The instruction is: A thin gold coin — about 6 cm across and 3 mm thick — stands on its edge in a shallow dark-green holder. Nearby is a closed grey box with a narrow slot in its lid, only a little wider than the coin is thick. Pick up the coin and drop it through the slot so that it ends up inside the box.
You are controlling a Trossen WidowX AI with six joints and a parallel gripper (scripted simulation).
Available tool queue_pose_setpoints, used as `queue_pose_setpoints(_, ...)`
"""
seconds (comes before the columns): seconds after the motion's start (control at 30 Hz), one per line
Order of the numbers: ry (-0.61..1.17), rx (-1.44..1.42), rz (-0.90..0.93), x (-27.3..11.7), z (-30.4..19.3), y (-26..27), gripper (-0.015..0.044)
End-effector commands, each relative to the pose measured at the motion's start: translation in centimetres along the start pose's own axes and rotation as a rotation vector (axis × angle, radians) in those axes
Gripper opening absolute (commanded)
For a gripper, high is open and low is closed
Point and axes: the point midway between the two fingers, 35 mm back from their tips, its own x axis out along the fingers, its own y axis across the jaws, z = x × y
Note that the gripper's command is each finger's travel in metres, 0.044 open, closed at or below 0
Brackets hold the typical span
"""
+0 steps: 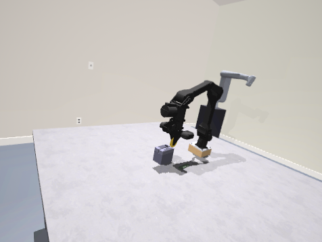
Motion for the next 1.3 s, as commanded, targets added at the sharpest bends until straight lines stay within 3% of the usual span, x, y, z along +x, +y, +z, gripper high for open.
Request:
queue_pose_setpoints(0.0,-0.002,-0.006,0.004,-0.1,0.4,-0.8,0.0)
queue_pose_setpoints(0.47,-0.003,-0.009,0.004,-0.1,1.2,-4.2,0.0)
queue_pose_setpoints(1.27,-0.002,-0.015,0.0,-0.2,1.3,-4.3,0.0)
